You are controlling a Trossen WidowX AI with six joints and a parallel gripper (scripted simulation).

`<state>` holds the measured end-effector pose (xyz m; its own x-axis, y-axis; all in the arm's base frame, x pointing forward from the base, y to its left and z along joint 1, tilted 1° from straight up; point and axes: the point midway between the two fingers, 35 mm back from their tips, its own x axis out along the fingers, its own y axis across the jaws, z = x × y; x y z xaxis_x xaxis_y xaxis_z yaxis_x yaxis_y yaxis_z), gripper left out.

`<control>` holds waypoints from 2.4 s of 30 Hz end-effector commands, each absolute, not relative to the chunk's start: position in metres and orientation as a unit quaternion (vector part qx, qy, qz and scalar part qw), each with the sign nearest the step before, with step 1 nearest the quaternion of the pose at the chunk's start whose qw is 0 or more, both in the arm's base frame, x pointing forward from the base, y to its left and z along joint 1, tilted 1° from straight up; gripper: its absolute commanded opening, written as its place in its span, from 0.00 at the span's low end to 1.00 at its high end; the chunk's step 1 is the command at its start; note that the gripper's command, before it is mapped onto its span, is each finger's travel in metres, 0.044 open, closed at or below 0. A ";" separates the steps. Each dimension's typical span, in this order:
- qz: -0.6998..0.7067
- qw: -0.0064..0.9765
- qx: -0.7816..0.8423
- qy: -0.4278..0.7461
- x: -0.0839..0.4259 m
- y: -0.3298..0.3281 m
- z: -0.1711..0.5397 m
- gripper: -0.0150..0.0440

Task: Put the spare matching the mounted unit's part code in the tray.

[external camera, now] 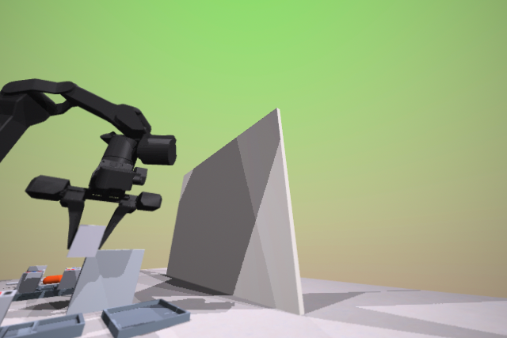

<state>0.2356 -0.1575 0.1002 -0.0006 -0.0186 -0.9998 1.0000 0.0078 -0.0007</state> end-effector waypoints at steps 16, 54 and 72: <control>-0.500 0.510 0.495 0.494 0.237 -0.165 0.168 0.25; -0.498 0.513 0.497 0.492 0.344 -0.169 0.166 0.25; -0.498 0.513 0.497 0.492 0.347 -0.171 0.152 0.25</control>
